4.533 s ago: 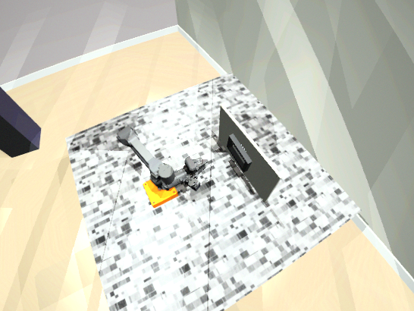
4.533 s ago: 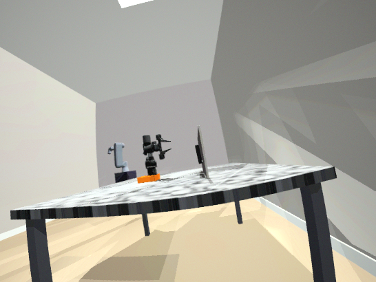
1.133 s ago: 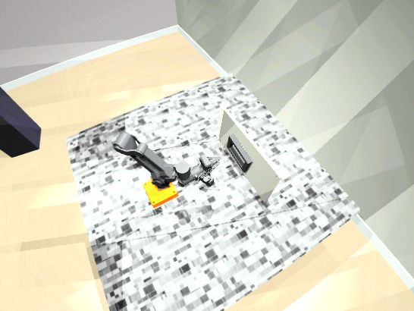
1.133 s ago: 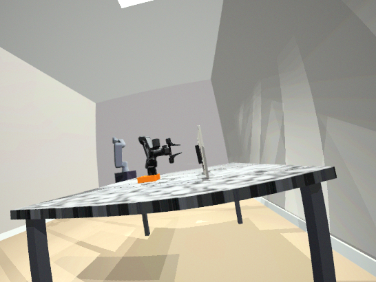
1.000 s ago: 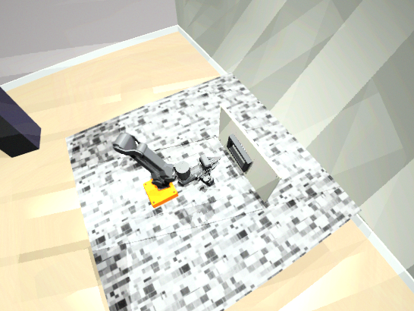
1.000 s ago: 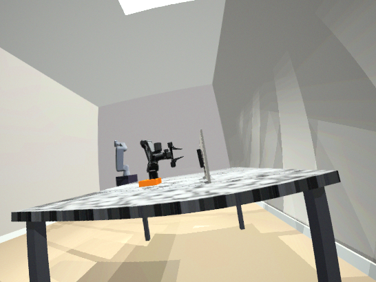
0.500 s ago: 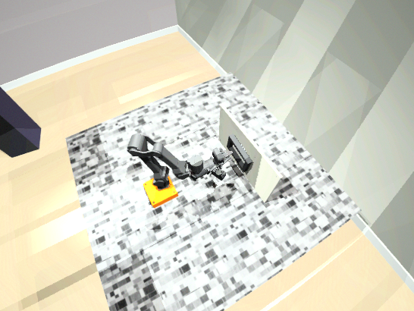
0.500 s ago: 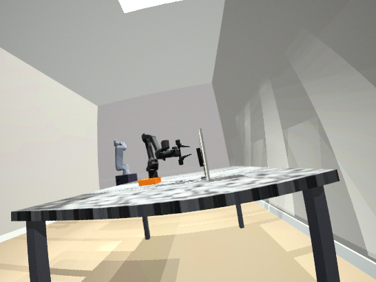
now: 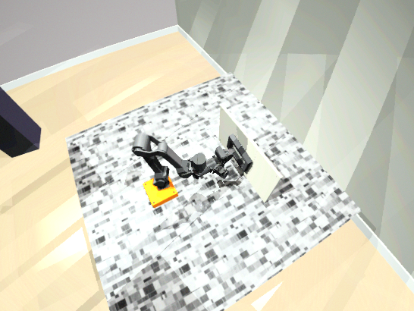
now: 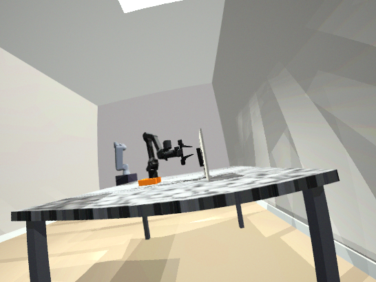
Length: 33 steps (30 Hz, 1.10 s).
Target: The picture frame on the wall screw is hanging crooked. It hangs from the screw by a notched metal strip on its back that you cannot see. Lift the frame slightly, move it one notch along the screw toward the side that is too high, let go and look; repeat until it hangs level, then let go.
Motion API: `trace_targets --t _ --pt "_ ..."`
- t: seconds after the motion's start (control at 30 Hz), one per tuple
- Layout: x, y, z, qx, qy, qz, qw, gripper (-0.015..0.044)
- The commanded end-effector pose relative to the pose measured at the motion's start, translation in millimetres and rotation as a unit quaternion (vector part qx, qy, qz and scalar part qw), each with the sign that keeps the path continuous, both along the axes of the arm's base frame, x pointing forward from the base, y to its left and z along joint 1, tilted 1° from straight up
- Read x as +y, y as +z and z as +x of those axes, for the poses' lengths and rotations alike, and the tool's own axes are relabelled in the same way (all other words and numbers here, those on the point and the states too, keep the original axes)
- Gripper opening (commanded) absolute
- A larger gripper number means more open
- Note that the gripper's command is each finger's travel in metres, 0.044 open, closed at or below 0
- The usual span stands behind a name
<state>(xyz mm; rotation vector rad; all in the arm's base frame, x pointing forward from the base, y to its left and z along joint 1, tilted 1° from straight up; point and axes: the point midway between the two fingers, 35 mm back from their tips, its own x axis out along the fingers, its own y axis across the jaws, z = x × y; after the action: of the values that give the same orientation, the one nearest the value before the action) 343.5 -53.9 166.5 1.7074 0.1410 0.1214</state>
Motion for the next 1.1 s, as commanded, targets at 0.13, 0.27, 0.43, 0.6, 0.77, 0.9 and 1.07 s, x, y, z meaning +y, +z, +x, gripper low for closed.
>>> trace_targets --t 0.13,0.27,0.43,0.6,0.77,0.9,1.07 --pt "-0.7 2.6 3.9 -0.003 -0.002 0.001 1.0 0.026" --pt "-0.1 3.1 9.6 -0.004 -0.002 0.001 1.0 0.026" --pt "1.0 3.5 17.5 -0.004 -0.002 0.001 1.0 0.026" --pt "2.4 3.7 25.5 -0.005 -0.002 0.001 1.0 0.026" --pt "4.0 3.8 33.4 -0.005 -0.002 0.001 1.0 0.026" --pt "5.3 3.7 39.5 -0.005 -0.002 0.002 1.0 0.026" --pt "5.6 3.6 40.6 -0.005 -0.002 0.002 1.0 0.026"
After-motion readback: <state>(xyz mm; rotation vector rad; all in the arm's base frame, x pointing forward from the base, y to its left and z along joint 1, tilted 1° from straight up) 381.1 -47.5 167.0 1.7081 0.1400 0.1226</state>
